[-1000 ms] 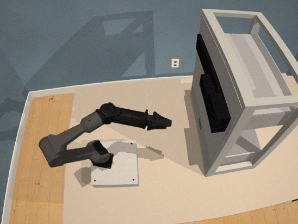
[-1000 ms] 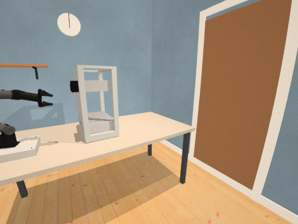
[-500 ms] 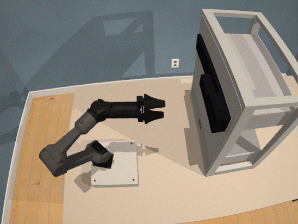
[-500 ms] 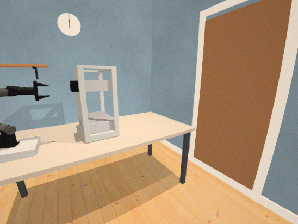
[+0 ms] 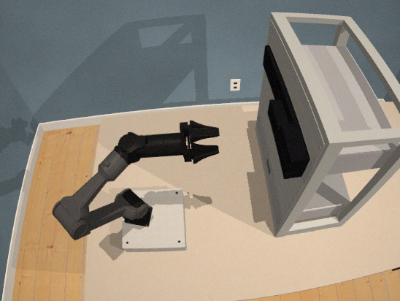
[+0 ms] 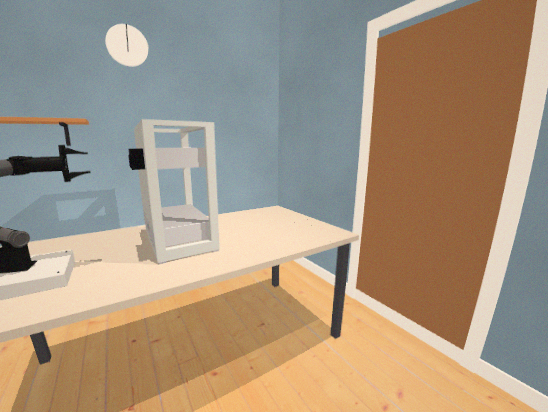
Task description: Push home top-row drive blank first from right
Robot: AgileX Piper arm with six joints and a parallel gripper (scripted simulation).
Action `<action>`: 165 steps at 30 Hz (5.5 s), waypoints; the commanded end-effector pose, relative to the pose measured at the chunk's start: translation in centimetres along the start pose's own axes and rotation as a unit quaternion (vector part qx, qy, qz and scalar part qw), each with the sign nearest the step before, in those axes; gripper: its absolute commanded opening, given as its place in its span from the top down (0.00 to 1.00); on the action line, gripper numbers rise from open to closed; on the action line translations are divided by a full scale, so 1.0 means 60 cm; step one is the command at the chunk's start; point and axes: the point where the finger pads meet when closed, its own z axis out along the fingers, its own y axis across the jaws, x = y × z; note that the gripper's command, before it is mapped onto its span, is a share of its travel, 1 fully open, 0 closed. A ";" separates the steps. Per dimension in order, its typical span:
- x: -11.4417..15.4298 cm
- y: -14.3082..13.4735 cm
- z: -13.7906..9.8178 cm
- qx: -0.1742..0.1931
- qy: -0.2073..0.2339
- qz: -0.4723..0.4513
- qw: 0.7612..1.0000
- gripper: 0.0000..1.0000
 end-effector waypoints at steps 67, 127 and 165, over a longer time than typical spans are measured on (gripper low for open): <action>-0.093 -0.028 0.012 0.001 -0.004 0.001 1.000 0.00; -0.093 -0.027 0.012 0.001 -0.004 0.002 1.000 1.00; -0.075 0.017 0.023 -0.063 0.007 0.104 0.992 1.00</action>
